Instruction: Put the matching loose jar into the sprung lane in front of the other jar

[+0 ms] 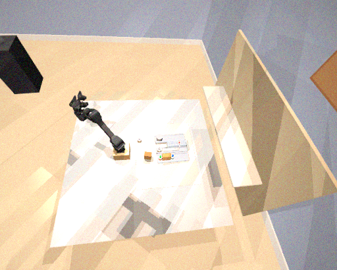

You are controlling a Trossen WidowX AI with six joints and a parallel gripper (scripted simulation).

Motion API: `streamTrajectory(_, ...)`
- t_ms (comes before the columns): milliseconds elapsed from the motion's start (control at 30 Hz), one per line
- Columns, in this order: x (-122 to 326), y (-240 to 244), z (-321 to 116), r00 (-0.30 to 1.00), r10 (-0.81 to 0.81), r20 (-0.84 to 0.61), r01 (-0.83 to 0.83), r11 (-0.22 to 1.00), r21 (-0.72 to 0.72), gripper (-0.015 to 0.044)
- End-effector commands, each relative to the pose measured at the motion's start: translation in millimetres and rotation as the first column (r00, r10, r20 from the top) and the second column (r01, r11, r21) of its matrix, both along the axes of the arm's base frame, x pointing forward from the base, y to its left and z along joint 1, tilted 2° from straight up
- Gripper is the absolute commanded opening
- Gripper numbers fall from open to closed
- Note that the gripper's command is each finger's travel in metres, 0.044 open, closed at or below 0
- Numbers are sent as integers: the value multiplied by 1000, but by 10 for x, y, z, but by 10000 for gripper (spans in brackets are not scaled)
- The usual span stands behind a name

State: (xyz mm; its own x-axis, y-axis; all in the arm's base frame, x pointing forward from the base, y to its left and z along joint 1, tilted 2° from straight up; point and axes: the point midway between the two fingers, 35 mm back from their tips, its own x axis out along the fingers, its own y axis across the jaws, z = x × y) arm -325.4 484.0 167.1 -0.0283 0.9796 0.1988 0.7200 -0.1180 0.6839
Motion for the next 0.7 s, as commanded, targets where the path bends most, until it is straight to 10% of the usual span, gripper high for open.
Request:
streamTrajectory(0, 12, 8, 0, 1000, -2, 5, 2, 1000, -2, 426)
streamTrajectory(667, 3135, 440, -391, 647, 8, 762, 478, 774, -415, 440)
